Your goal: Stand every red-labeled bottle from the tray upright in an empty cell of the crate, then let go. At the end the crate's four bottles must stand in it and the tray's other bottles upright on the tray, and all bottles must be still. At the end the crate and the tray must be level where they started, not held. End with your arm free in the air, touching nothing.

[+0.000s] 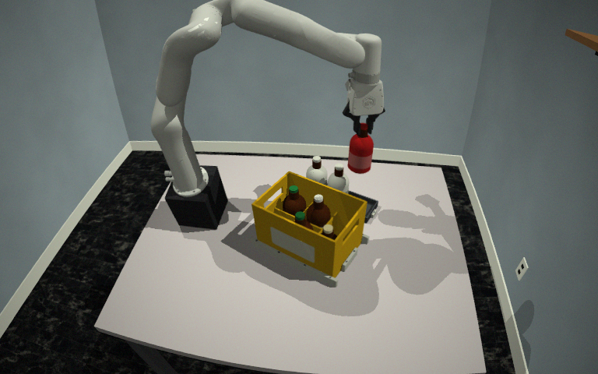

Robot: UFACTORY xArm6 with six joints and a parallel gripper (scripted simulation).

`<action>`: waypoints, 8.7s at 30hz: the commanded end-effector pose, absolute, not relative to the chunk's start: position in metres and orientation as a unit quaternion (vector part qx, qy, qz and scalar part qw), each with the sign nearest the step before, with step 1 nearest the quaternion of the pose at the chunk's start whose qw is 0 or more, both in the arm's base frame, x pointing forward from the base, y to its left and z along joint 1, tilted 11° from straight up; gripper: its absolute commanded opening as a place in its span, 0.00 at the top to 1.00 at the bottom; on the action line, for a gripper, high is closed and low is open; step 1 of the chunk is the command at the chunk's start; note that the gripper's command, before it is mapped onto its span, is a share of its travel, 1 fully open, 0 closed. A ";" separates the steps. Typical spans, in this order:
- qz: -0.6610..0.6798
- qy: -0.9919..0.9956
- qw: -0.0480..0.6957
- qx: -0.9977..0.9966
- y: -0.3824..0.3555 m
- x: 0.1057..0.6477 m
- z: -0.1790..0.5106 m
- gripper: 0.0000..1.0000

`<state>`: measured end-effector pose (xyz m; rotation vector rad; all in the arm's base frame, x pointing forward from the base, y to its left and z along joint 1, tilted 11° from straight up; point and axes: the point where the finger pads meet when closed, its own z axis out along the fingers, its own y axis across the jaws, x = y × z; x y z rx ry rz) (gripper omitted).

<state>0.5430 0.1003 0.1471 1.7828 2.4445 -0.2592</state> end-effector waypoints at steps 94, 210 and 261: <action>-0.083 0.804 0.054 0.586 0.008 0.389 0.170 1.00; -0.083 0.804 0.054 0.586 -0.048 0.297 0.182 1.00; -0.083 0.804 0.054 0.586 -0.055 0.297 0.148 1.00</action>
